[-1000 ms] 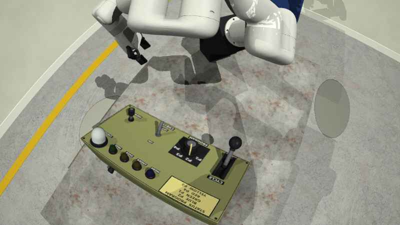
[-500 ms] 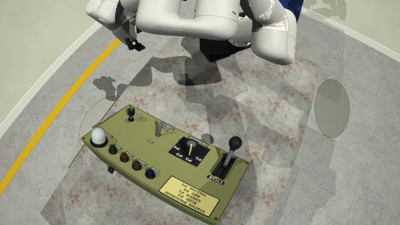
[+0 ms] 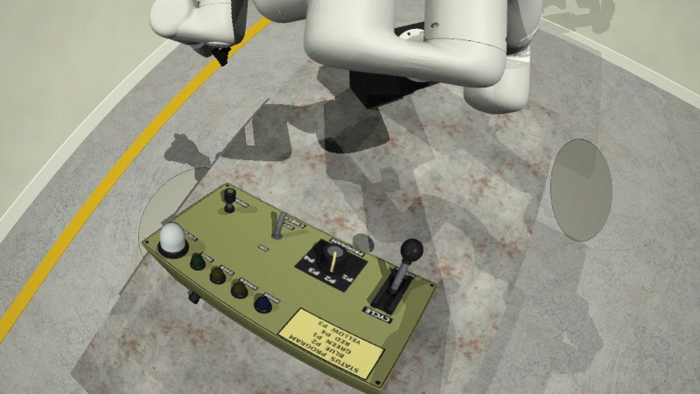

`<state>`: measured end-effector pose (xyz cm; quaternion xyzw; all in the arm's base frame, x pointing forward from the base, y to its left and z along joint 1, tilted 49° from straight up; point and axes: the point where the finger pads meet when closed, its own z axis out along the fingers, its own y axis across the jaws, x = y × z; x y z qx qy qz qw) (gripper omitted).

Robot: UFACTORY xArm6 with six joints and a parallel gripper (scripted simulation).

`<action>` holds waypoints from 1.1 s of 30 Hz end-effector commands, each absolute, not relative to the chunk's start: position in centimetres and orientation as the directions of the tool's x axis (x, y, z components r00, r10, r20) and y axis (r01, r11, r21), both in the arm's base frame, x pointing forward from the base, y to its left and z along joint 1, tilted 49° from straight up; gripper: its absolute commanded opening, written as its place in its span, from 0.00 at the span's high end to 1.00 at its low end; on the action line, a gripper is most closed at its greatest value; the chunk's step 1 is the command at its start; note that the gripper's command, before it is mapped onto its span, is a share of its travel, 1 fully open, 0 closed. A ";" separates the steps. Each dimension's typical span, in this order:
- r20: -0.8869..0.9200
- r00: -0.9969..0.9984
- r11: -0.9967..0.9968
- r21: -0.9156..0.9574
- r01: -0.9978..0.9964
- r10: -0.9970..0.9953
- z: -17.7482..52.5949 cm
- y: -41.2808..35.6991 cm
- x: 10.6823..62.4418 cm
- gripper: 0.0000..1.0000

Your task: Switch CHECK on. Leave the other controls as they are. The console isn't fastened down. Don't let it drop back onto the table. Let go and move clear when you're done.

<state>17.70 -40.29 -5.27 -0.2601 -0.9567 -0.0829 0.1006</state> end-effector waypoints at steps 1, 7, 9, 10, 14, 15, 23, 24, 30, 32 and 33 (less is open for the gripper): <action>0.125 -0.892 0.901 -0.051 0.432 0.434 -2.8 -42.9 18.2 0.00; 0.012 -0.943 0.927 -0.185 0.326 0.333 0.8 -44.6 20.1 0.00; -0.044 -0.962 0.930 -0.249 0.271 0.268 2.7 -45.0 21.4 0.00; -0.099 -0.976 0.926 -0.309 0.216 0.195 4.7 -45.0 22.8 0.00; -0.152 -0.982 0.916 -0.366 0.163 0.114 6.7 -44.6 24.4 0.00; -0.152 -0.982 0.916 -0.366 0.163 0.114 6.7 -44.6 24.4 0.00; -0.247 -0.967 0.884 -0.464 0.061 -0.063 10.8 -42.6 27.6 0.00; -0.247 -0.967 0.884 -0.464 0.061 -0.063 10.8 -42.6 27.6 0.00; -0.289 -0.945 0.862 -0.506 0.014 -0.155 12.7 -41.0 29.2 0.00; -0.289 -0.945 0.862 -0.506 0.014 -0.155 12.7 -41.0 29.2 0.00; -0.289 -0.945 0.862 -0.506 0.014 -0.155 12.7 -41.0 29.2 0.00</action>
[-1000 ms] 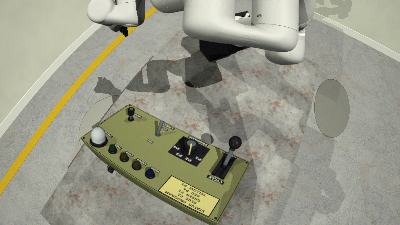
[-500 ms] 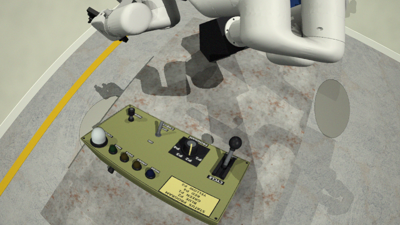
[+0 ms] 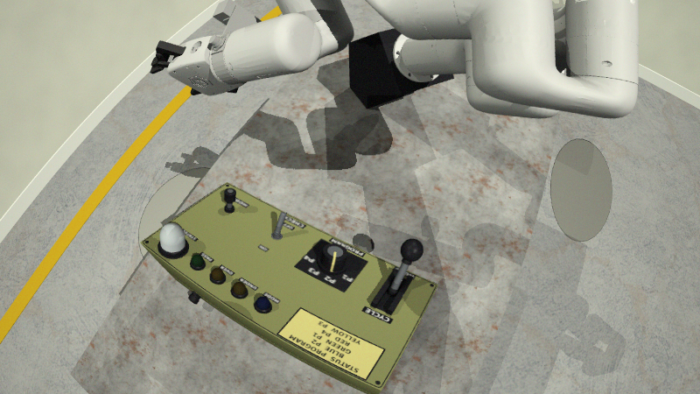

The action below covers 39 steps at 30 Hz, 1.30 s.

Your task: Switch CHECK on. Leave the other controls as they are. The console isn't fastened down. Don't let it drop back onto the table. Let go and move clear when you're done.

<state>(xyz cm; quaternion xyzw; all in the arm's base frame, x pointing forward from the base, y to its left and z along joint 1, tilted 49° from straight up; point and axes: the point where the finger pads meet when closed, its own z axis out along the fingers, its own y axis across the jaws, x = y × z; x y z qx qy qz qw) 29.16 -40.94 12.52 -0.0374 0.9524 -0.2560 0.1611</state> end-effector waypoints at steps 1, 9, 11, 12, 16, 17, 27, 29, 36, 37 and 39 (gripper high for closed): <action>-0.289 -0.945 0.862 -0.506 0.014 -0.155 12.7 -41.0 29.2 0.00; -0.326 -0.913 0.839 -0.543 -0.032 -0.245 14.5 -39.0 30.6 0.00; -0.326 -0.913 0.839 -0.543 -0.032 -0.245 14.5 -39.0 30.6 0.00; -0.326 -0.913 0.839 -0.543 -0.032 -0.245 14.5 -39.0 30.6 0.00; -0.326 -0.913 0.839 -0.543 -0.032 -0.245 14.5 -39.0 30.6 0.00; -0.326 -0.913 0.839 -0.543 -0.032 -0.245 14.5 -39.0 30.6 0.00; -0.326 -0.913 0.839 -0.543 -0.032 -0.245 14.5 -39.0 30.6 0.00; -0.326 -0.913 0.839 -0.543 -0.032 -0.245 14.5 -39.0 30.6 0.00; -0.360 -0.872 0.815 -0.575 -0.074 -0.333 16.1 -36.7 31.9 0.00; -0.360 -0.872 0.815 -0.575 -0.074 -0.333 16.1 -36.7 31.9 0.00; -0.360 -0.872 0.815 -0.575 -0.074 -0.333 16.1 -36.7 31.9 0.00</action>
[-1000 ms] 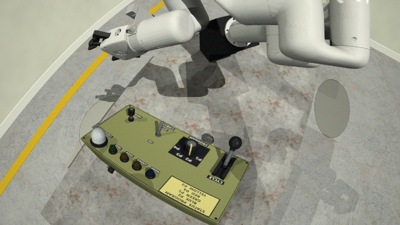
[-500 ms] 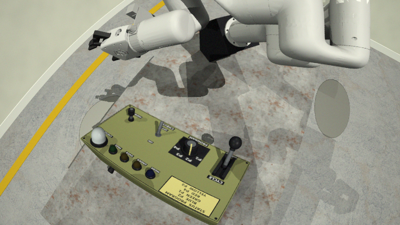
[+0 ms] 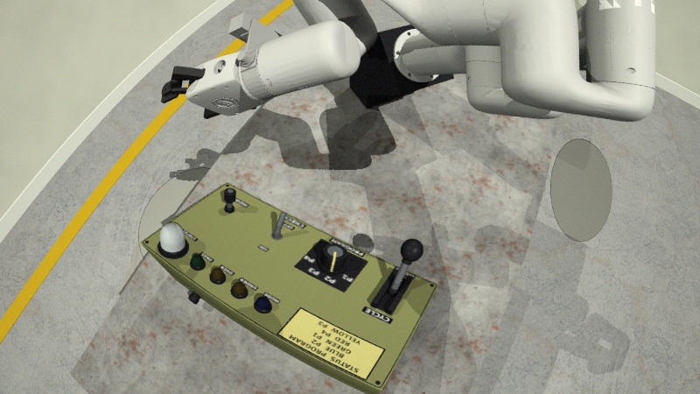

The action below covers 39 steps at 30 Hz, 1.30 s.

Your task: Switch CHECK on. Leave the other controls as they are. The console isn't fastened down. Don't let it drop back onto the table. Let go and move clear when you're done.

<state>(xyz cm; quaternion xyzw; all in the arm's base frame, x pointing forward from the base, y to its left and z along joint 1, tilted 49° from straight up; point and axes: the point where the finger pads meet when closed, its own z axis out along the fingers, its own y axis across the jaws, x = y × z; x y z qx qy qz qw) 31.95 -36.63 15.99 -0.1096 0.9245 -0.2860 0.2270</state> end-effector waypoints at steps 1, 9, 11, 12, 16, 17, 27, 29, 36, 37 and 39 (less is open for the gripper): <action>-0.389 -0.822 0.789 -0.603 -0.115 -0.416 17.7 -34.2 33.1 0.00; -0.415 -0.765 0.764 -0.626 -0.153 -0.493 19.0 -31.4 34.0 0.00; -0.438 -0.702 0.740 -0.646 -0.189 -0.562 20.2 -28.5 34.6 0.00; -0.438 -0.702 0.740 -0.646 -0.189 -0.562 20.2 -28.5 34.6 0.00; -0.458 -0.636 0.716 -0.661 -0.224 -0.622 21.2 -25.5 35.0 0.00; -0.476 -0.567 0.693 -0.674 -0.257 -0.673 22.1 -22.5 35.2 0.00; -0.532 -0.300 0.610 -0.698 -0.374 -0.792 24.3 -11.4 34.1 0.00; -0.543 -0.242 0.593 -0.700 -0.399 -0.804 24.5 -9.0 33.5 0.00; -0.580 -0.060 0.534 -0.697 -0.479 -0.812 25.1 -1.8 30.9 0.00; -0.588 -0.028 0.522 -0.695 -0.494 -0.809 25.2 -0.5 30.2 0.00; -0.599 0.021 0.504 -0.692 -0.517 -0.800 25.3 1.4 29.2 0.00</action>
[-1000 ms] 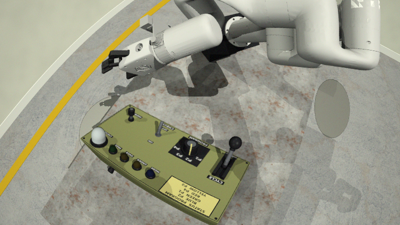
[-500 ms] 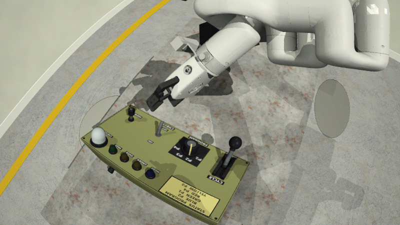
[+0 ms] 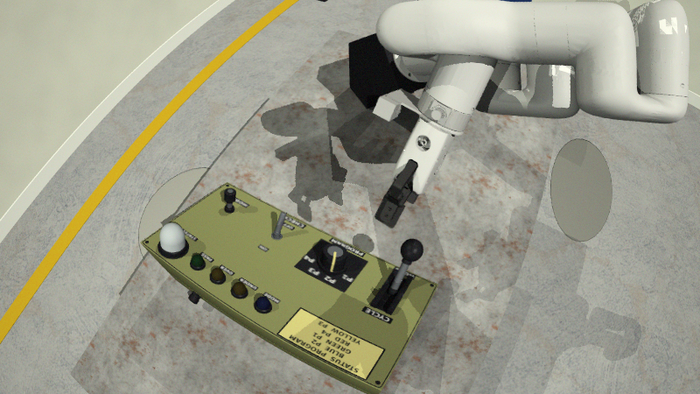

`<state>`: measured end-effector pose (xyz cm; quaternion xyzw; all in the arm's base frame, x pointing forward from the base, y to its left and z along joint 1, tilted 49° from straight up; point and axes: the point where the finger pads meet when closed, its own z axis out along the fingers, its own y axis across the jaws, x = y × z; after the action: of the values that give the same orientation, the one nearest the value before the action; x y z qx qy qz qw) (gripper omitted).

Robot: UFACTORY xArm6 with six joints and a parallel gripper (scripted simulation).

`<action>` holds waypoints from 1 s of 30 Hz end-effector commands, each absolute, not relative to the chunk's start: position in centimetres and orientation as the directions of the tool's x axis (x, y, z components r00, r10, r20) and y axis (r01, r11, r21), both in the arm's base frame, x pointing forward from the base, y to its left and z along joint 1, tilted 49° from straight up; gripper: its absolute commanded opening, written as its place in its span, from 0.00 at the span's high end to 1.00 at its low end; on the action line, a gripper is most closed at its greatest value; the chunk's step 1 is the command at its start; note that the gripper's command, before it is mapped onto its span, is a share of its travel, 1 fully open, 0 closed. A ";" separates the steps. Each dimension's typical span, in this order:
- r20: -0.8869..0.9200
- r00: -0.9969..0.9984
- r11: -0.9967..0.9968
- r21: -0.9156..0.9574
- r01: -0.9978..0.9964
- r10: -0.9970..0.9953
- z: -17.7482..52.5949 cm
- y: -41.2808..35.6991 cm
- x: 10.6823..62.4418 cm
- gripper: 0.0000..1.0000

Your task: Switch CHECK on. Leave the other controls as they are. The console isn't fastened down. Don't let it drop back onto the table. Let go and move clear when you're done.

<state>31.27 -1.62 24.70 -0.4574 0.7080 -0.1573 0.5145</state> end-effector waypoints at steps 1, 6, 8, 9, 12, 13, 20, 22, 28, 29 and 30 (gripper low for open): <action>-0.603 0.038 0.497 -0.690 -0.526 -0.796 25.3 2.1 28.8 0.00; -0.613 0.075 0.482 -0.686 -0.545 -0.786 25.3 3.6 27.9 0.00; -0.613 0.075 0.482 -0.686 -0.545 -0.786 25.3 3.6 27.9 0.00; -0.613 0.076 0.482 -0.686 -0.545 -0.786 25.3 3.6 27.9 0.00; -0.613 0.076 0.482 -0.686 -0.545 -0.786 25.3 3.6 27.9 0.00; -0.613 0.076 0.482 -0.686 -0.545 -0.786 25.3 3.6 27.9 0.00; -0.613 0.076 0.482 -0.686 -0.545 -0.786 25.3 3.6 27.9 0.00; -0.613 0.076 0.482 -0.686 -0.545 -0.786 25.3 3.6 27.9 0.00; -0.613 0.076 0.482 -0.686 -0.545 -0.786 25.3 3.6 27.9 0.00; -0.613 0.076 0.482 -0.686 -0.545 -0.786 25.3 3.6 27.9 0.00; -0.613 0.076 0.482 -0.686 -0.545 -0.786 25.3 3.6 27.9 0.00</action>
<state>27.90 3.65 25.24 -0.4964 0.6707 -0.1109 0.5399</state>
